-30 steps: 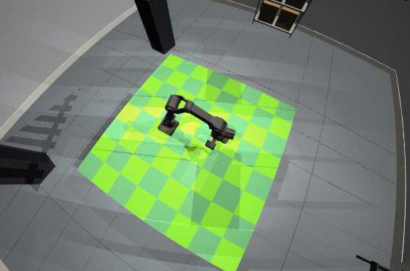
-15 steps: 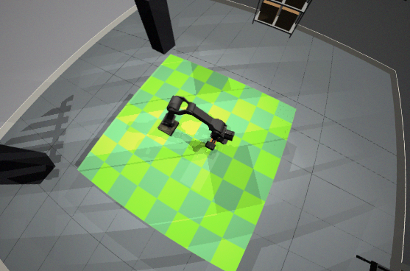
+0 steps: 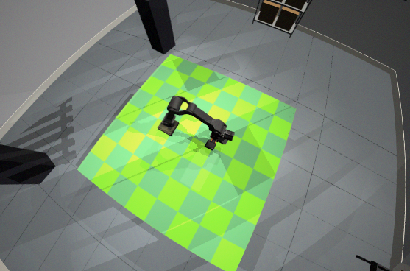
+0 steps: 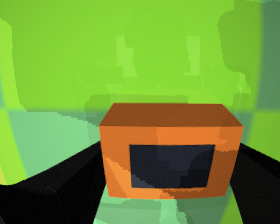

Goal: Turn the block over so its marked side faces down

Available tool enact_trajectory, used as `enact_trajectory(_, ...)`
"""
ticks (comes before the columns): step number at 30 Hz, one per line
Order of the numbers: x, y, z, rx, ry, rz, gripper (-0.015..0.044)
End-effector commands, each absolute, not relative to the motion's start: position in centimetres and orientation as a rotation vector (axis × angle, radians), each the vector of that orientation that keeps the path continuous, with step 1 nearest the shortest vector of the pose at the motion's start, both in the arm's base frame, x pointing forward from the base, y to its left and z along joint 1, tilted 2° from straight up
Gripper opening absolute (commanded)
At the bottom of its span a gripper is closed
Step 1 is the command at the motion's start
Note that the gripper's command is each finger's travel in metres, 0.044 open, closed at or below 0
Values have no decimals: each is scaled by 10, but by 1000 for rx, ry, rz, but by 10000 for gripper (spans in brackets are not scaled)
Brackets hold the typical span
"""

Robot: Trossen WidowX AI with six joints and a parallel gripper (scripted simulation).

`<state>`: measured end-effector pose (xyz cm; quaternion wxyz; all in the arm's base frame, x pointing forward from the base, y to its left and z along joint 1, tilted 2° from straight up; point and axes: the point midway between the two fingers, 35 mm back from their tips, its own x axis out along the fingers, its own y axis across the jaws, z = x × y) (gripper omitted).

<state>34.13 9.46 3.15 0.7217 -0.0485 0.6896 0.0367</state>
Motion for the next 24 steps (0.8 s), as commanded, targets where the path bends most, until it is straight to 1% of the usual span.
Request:
enact_trajectory(1, 342, 94, 31, -108, 1522, 78, 216)
enact_trajectory(12, 342, 94, 31, -108, 1522, 78, 142)
enact_trajectory(17, 341, 95, 56, -107, 1522, 78, 11)
enact_trajectory(18, 340, 95, 60, -107, 1522, 78, 0)
enact_trajectory(24, 340, 95, 61, -107, 1519, 78, 0)
